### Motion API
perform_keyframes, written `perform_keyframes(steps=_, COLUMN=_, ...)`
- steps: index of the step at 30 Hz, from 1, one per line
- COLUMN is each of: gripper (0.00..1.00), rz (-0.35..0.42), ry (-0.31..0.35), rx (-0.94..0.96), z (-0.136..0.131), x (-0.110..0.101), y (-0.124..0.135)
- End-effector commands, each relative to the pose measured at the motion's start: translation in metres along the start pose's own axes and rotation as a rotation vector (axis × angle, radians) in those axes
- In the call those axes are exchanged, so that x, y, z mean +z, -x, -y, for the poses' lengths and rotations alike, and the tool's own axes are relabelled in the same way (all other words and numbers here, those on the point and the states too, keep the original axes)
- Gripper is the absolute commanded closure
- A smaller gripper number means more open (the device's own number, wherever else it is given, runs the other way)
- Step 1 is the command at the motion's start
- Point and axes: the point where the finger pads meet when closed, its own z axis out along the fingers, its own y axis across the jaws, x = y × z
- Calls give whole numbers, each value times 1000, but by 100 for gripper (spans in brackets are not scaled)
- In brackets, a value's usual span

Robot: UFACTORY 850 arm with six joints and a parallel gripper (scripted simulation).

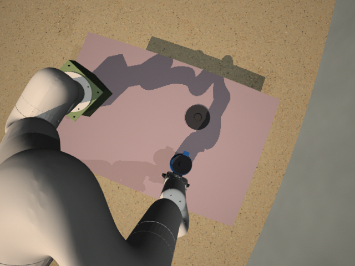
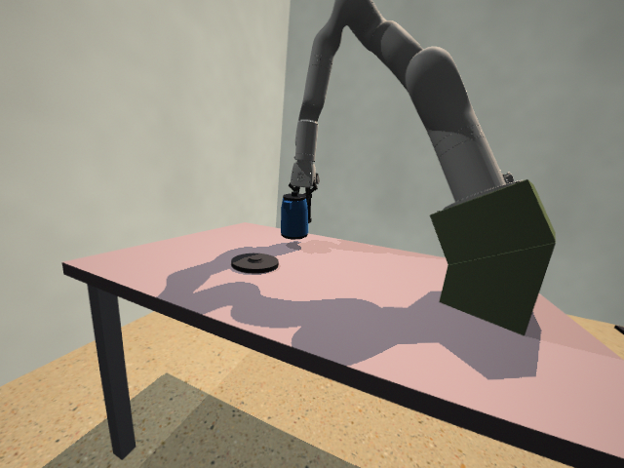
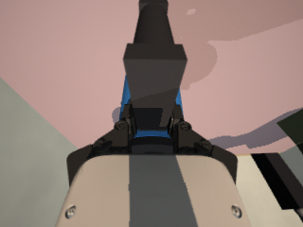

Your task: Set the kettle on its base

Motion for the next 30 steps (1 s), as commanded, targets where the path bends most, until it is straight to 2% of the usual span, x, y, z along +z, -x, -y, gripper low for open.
perform_keyframes(steps=1, gripper=100, rz=0, ry=-2, rx=0, z=1, x=-1, y=0)
perform_keyframes(steps=30, gripper=100, rz=0, ry=-1, rx=0, z=1, x=-1, y=6)
